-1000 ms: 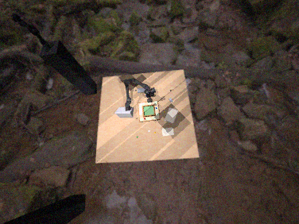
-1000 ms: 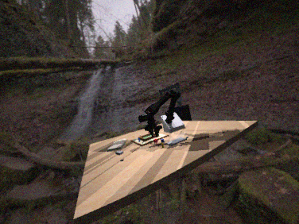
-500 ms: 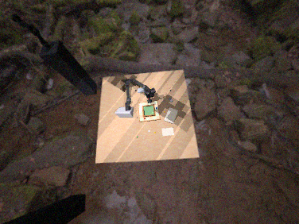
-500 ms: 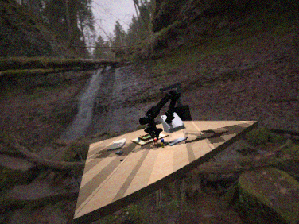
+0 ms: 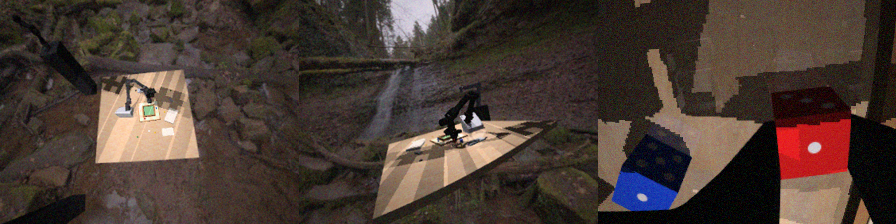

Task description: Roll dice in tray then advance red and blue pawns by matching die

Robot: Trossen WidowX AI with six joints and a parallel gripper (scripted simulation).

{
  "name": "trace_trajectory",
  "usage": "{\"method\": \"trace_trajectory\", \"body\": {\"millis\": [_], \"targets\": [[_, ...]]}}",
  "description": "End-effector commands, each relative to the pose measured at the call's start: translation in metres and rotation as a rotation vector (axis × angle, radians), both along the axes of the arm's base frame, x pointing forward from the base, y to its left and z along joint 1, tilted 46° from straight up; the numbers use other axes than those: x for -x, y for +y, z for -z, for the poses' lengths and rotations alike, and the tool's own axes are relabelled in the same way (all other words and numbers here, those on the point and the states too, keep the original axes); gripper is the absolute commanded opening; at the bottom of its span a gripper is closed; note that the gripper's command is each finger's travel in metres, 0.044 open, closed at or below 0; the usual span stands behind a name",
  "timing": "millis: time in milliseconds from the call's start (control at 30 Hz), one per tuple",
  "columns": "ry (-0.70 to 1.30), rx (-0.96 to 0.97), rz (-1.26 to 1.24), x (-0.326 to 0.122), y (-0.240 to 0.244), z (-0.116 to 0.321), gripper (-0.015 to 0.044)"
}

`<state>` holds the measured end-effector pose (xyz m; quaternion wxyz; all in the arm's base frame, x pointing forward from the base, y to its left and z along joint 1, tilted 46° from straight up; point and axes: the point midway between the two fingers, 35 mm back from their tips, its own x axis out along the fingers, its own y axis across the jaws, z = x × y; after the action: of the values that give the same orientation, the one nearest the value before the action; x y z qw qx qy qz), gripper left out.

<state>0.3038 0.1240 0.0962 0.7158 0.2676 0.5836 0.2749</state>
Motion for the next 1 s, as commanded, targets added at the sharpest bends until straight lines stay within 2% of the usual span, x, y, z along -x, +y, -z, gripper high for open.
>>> {"method": "trace_trajectory", "body": {"millis": [0,67,167,767,967], "targets": [[0.002,0.002,0.004,0.000,0.000,0.001,0.0084],[0.002,0.002,0.004,0.000,0.000,0.001,0.0071],[0.002,0.004,0.004,-0.001,-0.003,-0.001,0.0000],[0.005,0.011,0.003,0.019,-0.084,-0.072,0.0000],[0.008,0.006,0.008,0.022,-0.090,-0.079,0.0000]]}}
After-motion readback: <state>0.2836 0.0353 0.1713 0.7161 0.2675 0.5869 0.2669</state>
